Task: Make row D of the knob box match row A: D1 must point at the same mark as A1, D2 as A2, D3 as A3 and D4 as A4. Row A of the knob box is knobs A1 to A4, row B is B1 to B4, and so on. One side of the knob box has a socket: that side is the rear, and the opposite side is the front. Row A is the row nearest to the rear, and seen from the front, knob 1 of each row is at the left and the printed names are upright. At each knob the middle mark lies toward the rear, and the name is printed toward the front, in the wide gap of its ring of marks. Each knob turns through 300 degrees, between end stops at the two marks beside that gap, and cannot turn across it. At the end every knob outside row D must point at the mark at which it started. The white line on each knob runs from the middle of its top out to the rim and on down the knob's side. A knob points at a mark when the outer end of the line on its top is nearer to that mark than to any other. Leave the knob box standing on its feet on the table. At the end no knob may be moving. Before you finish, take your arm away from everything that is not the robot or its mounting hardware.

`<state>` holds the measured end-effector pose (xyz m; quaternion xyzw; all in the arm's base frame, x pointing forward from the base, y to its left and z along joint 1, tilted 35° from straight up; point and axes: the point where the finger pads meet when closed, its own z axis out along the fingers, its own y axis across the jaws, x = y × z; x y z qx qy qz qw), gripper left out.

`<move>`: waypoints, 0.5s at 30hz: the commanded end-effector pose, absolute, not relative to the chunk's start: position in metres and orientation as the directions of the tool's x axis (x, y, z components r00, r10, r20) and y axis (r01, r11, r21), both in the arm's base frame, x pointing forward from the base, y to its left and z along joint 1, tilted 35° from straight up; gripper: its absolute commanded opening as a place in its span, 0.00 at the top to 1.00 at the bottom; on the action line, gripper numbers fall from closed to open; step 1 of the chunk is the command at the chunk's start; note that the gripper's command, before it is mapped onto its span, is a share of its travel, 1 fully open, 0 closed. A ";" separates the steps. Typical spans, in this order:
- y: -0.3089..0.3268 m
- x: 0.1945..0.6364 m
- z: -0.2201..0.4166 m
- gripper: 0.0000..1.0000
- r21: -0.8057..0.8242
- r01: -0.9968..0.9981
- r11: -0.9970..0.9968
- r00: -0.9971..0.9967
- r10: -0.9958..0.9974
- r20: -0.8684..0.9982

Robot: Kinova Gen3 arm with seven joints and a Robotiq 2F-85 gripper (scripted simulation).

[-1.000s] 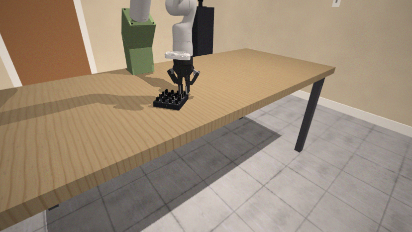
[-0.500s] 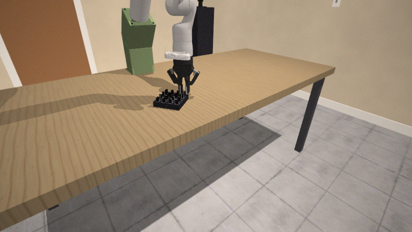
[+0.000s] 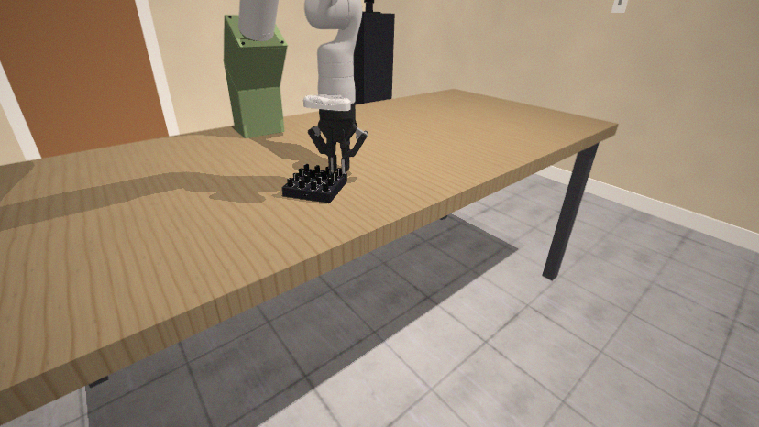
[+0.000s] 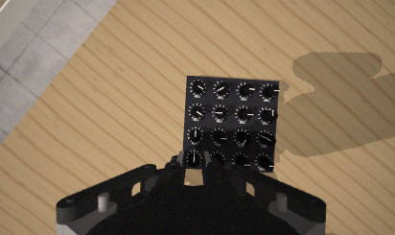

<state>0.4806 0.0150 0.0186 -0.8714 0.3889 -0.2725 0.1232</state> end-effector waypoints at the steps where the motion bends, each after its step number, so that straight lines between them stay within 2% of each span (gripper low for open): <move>1: 0.015 0.481 0.019 0.81 -0.427 -0.610 -0.667 0.549 -0.745 0.379; 5: 0.015 0.481 0.019 0.81 -0.427 -0.610 -0.667 0.549 -0.745 0.379; 6: 0.015 0.481 0.019 0.92 -0.427 -0.610 -0.667 0.549 -0.745 0.379; 15: 0.015 0.481 0.019 0.92 -0.427 -0.610 -0.667 0.549 -0.745 0.379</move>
